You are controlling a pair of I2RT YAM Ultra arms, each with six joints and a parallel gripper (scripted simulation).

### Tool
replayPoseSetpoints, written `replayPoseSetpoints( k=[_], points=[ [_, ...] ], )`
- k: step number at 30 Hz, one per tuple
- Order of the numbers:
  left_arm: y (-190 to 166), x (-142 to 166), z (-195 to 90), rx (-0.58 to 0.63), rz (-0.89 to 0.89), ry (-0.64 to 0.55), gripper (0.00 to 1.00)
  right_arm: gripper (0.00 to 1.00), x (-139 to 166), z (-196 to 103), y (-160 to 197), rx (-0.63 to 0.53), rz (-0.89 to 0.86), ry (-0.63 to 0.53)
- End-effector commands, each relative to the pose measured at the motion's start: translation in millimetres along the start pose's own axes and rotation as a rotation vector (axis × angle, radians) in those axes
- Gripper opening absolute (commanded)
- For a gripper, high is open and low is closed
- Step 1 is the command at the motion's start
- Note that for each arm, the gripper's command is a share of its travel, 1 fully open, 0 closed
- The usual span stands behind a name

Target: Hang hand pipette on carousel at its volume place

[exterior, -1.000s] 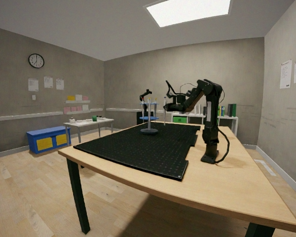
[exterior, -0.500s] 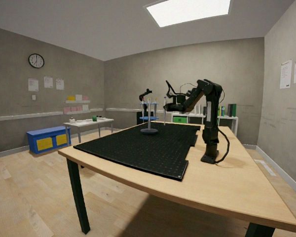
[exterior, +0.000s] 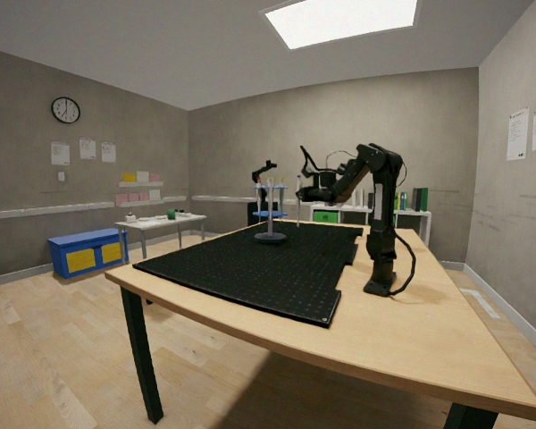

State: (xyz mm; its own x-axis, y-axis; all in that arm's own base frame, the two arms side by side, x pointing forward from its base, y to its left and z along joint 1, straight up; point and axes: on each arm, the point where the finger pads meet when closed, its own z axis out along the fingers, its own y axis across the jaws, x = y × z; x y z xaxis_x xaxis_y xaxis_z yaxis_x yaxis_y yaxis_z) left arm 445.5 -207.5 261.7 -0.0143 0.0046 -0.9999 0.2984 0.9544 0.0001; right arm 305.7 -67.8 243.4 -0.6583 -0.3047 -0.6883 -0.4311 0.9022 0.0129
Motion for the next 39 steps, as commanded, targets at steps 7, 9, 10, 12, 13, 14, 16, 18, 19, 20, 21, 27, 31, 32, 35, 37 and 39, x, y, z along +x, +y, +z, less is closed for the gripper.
replayPoseSetpoints(
  k=[7,9,10,12,13,14,16,18,19,20,21,27,31,32,35,37,39],
  points=[
    [2,-20,2,-0.001,-0.001,-0.055,0.12,1.00,-8,-5,-3,0.012,-0.018,-0.032],
    [2,-20,2,-0.001,-0.001,-0.055,0.12,1.00,-8,-5,-3,0.012,-0.018,-0.032],
    [-2,-29,0,0.000,-0.005,-0.071,0.12,1.00,-8,-5,-3,0.012,-0.018,-0.032],
    [-5,-34,-2,0.001,-0.008,-0.081,0.12,1.00,-8,-5,-3,0.012,-0.018,-0.032],
    [-5,-34,-2,0.001,-0.008,-0.081,0.12,1.00,-8,-5,-3,0.012,-0.018,-0.032],
    [-5,-34,-2,0.001,-0.008,-0.081,0.12,1.00,-8,-5,-3,0.012,-0.018,-0.032],
    [-5,-34,-2,0.006,-0.008,-0.081,0.12,1.00,-8,-5,-3,0.012,-0.018,-0.032],
    [-5,-34,-2,0.006,-0.008,-0.081,0.12,1.00,-8,-5,-3,0.012,-0.018,-0.032],
    [-5,-34,-2,0.006,-0.008,-0.081,0.12,1.00,-8,-5,-3,0.012,-0.018,-0.032],
    [-5,-34,-2,0.006,-0.008,-0.081,0.12,1.00,-8,-5,-3,0.012,-0.018,-0.032],
    [-5,-34,-2,0.006,-0.008,-0.081,0.12,1.00,-8,-5,-3,0.012,-0.018,-0.032],
    [-5,-34,-2,0.006,-0.008,-0.081,0.12,1.00,-8,-5,-3,0.012,-0.018,-0.032],
    [-5,-34,-2,0.006,-0.008,-0.081,0.12,1.00,-8,-5,-3,0.012,-0.018,-0.032],
    [-5,-34,-2,0.006,-0.008,-0.081,0.12,1.00,-8,-5,-3,0.012,-0.018,-0.032],
    [-5,-34,-2,0.006,-0.008,-0.081,0.12,1.00,-8,-5,-3,0.012,-0.018,-0.032],
    [-5,-34,-2,0.006,-0.008,-0.081,0.12,1.00,-8,-5,-3,0.012,-0.018,-0.032],
    [-5,-34,-2,0.006,-0.008,-0.081,0.12,1.00,-8,-5,-3,0.012,-0.018,-0.032]
  ],
)
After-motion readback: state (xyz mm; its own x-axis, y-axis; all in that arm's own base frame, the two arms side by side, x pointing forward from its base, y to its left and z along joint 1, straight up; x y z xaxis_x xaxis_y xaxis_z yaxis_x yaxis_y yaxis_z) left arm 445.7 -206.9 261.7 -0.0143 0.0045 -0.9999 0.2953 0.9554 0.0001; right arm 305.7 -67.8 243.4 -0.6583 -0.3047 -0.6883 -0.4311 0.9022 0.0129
